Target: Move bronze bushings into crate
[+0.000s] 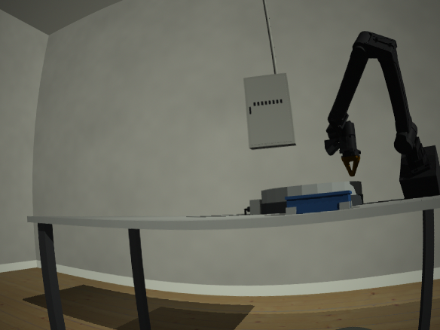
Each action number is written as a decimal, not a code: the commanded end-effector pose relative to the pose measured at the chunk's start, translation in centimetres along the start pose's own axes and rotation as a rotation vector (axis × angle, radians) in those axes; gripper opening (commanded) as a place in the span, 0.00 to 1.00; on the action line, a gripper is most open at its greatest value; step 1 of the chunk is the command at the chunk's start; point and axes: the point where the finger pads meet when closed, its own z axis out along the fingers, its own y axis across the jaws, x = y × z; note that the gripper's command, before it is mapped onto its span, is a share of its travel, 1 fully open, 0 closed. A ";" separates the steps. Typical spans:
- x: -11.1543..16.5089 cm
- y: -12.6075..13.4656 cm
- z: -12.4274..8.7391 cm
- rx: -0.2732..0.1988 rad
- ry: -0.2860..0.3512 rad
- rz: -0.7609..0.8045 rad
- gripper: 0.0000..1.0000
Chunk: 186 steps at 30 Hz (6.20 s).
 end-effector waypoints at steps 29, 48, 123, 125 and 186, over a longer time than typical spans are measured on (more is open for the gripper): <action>-0.5 0.5 1.8 0.001 0.013 -0.006 0.14; -0.2 0.0 1.8 -0.001 0.017 -0.007 0.14; -0.1 -0.6 1.2 -0.001 0.004 0.015 0.14; -0.1 -0.6 1.2 -0.001 0.004 0.015 0.14; 0.4 -0.3 3.7 -0.001 0.025 0.011 0.14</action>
